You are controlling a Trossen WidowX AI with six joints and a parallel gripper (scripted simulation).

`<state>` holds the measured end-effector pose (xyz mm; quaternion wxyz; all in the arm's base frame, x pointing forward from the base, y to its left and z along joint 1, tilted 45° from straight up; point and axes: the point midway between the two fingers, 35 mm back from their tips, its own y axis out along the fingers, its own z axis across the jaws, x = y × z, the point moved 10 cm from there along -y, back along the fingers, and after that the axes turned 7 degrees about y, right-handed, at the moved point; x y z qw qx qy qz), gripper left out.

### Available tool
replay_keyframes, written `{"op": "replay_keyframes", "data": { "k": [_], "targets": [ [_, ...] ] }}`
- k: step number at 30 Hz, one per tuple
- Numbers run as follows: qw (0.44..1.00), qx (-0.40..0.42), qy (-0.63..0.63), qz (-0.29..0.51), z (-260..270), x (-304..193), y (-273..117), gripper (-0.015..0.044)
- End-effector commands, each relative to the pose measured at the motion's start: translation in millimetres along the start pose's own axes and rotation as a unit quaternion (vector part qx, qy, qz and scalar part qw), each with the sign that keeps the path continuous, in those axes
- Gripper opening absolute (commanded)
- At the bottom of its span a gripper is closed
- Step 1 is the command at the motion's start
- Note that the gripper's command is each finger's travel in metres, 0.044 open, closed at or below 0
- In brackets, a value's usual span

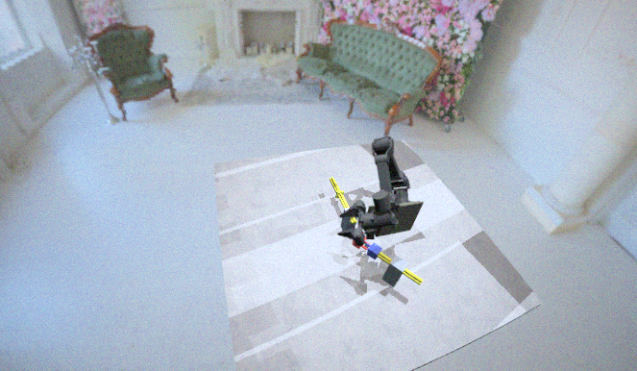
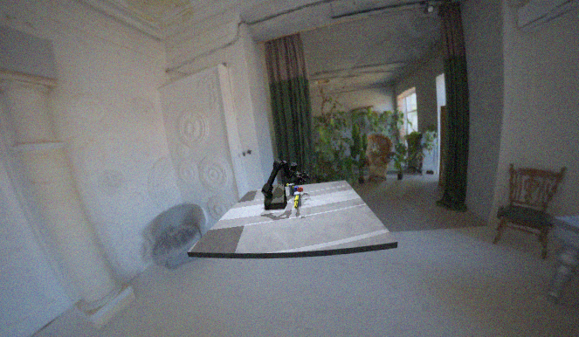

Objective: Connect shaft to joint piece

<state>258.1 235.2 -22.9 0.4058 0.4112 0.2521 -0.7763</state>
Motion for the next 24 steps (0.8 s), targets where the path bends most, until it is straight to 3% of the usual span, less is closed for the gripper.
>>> {"op": "replay_keyframes", "data": {
  "k": [1, 13, 24],
  "targets": [
    [0.999, -0.012, -0.052, -0.005, -7, -3, 4, 0.044],
    [0.968, -0.07, -0.242, -0.021, -26, -8, 11, 0.044],
    [0.903, -0.114, -0.412, -0.045, -37, -13, 21, 0.044]
  ]
}}
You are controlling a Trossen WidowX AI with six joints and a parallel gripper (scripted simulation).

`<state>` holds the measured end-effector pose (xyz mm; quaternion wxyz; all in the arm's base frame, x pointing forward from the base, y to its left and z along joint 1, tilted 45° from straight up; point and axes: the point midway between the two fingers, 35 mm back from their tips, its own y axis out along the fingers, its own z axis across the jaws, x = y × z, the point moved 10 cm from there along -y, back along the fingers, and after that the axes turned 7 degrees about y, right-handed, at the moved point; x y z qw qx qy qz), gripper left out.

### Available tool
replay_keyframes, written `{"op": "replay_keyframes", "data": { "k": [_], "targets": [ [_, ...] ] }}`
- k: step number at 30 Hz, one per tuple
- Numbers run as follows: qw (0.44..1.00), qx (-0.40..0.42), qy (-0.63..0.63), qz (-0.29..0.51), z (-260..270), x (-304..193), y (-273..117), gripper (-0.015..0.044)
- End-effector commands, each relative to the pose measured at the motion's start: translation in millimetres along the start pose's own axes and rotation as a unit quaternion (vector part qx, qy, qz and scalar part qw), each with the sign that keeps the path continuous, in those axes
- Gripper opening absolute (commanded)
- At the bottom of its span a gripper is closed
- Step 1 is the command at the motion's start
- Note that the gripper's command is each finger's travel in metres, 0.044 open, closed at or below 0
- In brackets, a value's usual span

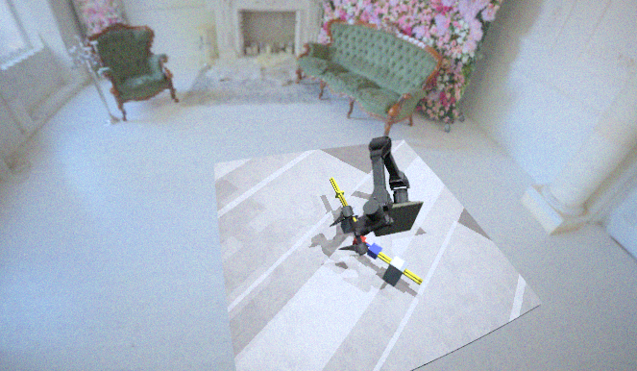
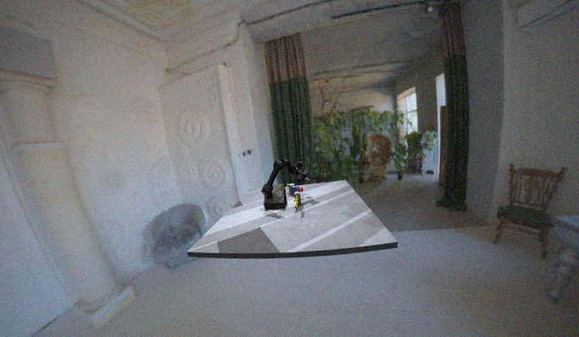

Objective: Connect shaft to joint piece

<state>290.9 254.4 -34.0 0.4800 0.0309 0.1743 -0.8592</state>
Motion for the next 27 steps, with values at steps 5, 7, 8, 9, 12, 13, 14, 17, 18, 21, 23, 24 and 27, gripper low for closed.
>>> {"op": "replay_keyframes", "data": {
  "k": [5, 7, 8, 9, 12, 13, 14, 17, 18, 21, 23, 24, 27],
  "targets": [
    [0.992, -0.038, -0.115, -0.017, 2, -7, 7, 0.044],
    [0.988, -0.049, -0.147, -0.021, 3, -9, 9, 0.044],
    [0.985, -0.054, -0.163, -0.023, 4, -9, 9, 0.044],
    [0.982, -0.06, -0.178, -0.026, 4, -10, 10, 0.044],
    [0.971, -0.077, -0.224, -0.032, 6, -11, 12, 0.044],
    [0.967, -0.083, -0.24, -0.034, 7, -11, 12, 0.044],
    [0.962, -0.089, -0.255, -0.037, 8, -12, 13, 0.044],
    [0.947, -0.107, -0.299, -0.043, 11, -13, 14, 0.044],
    [0.942, -0.114, -0.313, -0.045, 12, -13, 15, 0.044],
    [0.924, -0.133, -0.356, -0.05, 15, -14, 16, 0.044],
    [0.91, -0.146, -0.383, -0.054, 18, -14, 17, 0.044],
    [0.904, -0.153, -0.397, -0.055, 19, -14, 17, 0.044],
    [0.881, -0.172, -0.436, -0.06, 24, -14, 18, 0.044]
  ]
}}
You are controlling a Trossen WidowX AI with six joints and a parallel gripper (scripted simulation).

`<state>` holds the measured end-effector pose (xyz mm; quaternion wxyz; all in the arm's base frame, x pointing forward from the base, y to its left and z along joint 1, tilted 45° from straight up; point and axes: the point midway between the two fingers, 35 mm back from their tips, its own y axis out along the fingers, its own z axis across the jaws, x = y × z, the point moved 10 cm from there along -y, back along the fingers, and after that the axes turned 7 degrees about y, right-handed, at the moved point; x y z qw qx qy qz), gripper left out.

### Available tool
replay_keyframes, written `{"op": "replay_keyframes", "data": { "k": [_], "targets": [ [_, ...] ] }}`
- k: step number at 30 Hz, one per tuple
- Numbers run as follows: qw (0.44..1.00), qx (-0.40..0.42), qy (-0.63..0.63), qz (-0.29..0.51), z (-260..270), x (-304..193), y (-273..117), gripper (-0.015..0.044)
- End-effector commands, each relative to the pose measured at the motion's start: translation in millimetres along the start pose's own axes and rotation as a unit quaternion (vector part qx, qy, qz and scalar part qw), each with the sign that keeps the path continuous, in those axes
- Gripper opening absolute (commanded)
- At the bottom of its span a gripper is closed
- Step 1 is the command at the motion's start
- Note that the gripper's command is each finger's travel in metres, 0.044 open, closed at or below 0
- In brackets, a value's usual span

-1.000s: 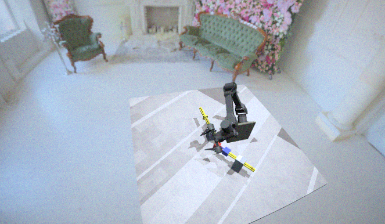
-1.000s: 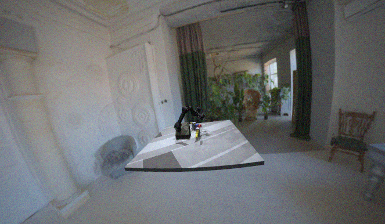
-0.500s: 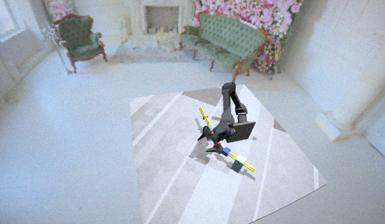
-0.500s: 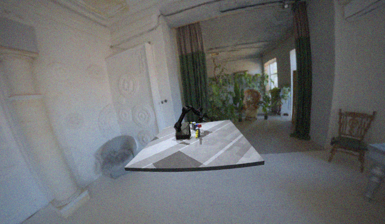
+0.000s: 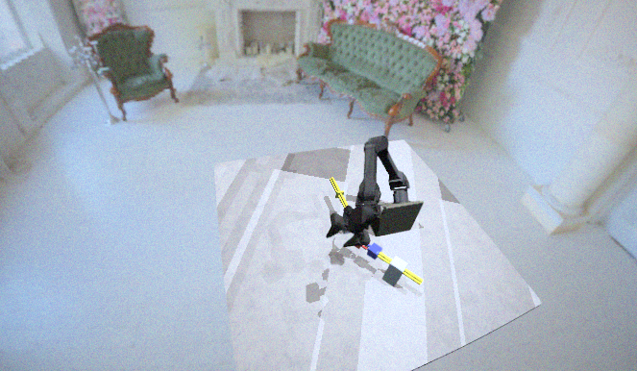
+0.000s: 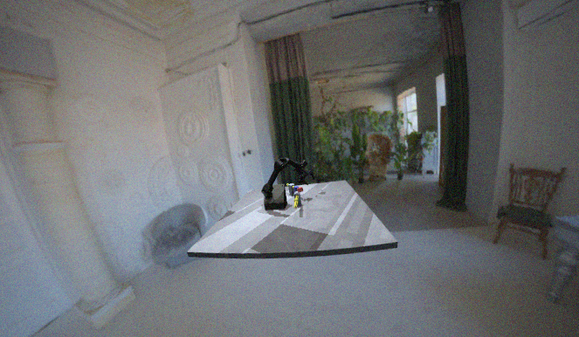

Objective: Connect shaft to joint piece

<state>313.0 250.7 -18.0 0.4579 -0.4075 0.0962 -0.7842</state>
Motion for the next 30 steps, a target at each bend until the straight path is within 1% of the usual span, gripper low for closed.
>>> {"op": "replay_keyframes", "data": {
  "k": [1, 8, 15, 22, 30],
  "targets": [
    [0.999, -0.024, -0.047, -0.002, 6, 4, 0, 0.044],
    [0.986, -0.076, -0.147, -0.007, 13, 13, -2, 0.044],
    [0.961, -0.131, -0.242, -0.007, 22, 25, -7, 0.044],
    [0.925, -0.188, -0.331, -0.004, 31, 39, -12, 0.044],
    [0.869, -0.253, -0.425, 0.004, 42, 57, -21, 0.044]
  ]
}}
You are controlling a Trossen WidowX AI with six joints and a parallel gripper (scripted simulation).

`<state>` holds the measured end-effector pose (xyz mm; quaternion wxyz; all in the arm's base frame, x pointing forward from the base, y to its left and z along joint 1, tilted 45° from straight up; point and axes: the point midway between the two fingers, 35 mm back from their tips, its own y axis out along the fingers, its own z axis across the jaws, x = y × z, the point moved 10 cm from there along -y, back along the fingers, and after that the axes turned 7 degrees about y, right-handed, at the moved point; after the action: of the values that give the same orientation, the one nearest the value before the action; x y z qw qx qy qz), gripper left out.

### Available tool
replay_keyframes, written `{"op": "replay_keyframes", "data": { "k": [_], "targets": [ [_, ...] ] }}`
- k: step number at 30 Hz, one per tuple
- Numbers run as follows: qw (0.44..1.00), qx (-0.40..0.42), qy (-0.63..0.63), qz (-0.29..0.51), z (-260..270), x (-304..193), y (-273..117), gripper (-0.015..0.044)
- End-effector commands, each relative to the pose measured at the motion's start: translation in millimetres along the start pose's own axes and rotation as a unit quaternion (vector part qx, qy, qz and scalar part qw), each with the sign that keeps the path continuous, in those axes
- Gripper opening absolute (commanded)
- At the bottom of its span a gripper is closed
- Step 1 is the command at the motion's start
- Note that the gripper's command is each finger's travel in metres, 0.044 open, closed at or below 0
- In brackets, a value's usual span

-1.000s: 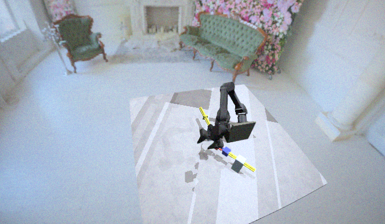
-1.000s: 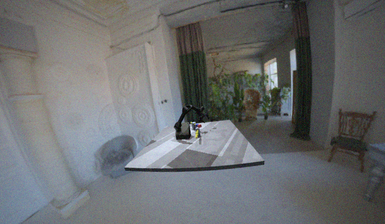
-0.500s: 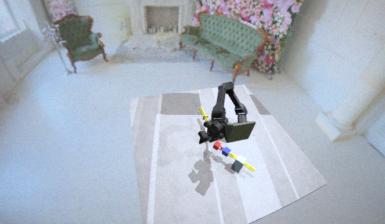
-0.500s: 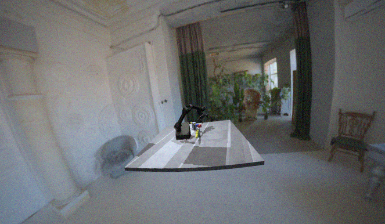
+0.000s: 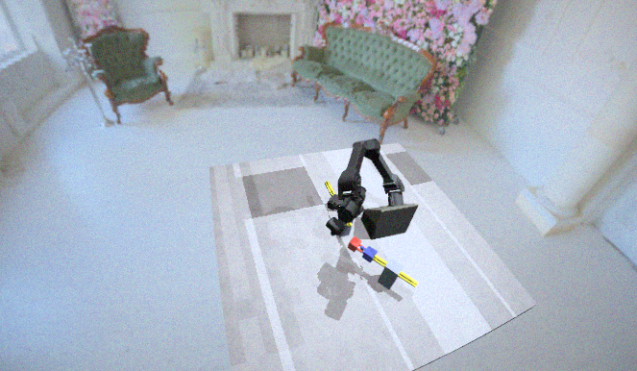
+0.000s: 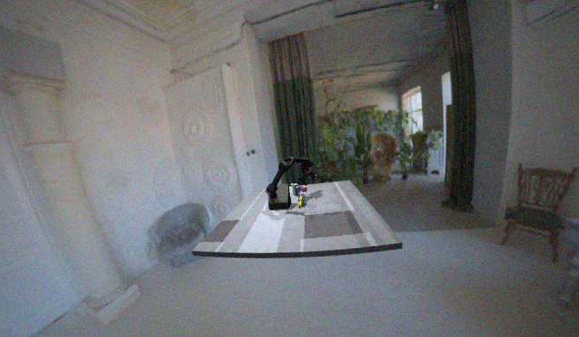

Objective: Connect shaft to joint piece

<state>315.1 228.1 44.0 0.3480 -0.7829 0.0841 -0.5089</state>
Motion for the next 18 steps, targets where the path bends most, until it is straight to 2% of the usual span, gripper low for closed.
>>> {"op": "replay_keyframes", "data": {
  "k": [1, 8, 18],
  "targets": [
    [0.999, -0.028, -0.042, 0.009, -3, 10, -4, 0.044],
    [0.997, -0.04, -0.061, 0.012, -5, 13, -3, 0.044],
    [0.997, -0.04, -0.061, 0.012, -8, 5, 45, 0.044]
  ]
}}
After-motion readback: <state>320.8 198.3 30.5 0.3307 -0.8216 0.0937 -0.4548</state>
